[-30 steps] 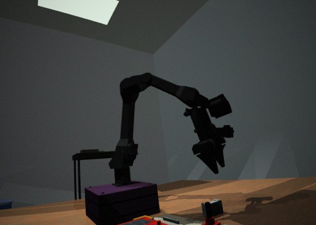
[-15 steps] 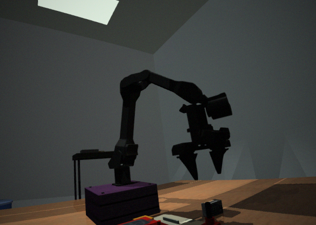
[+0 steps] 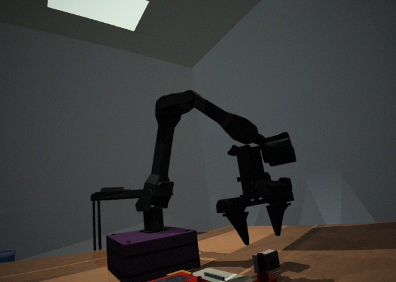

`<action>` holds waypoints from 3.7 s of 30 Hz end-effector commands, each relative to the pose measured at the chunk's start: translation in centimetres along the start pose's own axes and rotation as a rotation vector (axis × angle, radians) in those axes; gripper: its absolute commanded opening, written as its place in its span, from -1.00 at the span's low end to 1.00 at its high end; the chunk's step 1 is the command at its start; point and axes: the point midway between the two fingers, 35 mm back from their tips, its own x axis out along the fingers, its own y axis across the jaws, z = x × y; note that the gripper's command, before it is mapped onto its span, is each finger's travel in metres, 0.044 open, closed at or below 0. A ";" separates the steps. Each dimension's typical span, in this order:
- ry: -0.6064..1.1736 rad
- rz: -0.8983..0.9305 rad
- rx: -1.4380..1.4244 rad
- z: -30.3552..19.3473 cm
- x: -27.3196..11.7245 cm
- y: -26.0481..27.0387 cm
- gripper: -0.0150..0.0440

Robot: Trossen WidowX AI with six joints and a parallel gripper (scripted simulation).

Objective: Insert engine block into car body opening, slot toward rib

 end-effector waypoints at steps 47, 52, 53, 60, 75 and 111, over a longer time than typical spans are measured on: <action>0.000 -0.004 0.004 -0.1 4.8 -0.1 -0.14; 0.000 -0.004 0.004 0.2 3.4 0.1 -0.49; 0.000 -0.004 0.004 0.3 3.1 0.2 -0.49; -0.001 -0.004 0.004 0.7 1.0 0.4 -0.49; -0.001 -0.004 0.004 1.0 -3.7 0.4 -0.49; -0.170 -0.009 0.000 0.0 -6.0 0.2 -0.49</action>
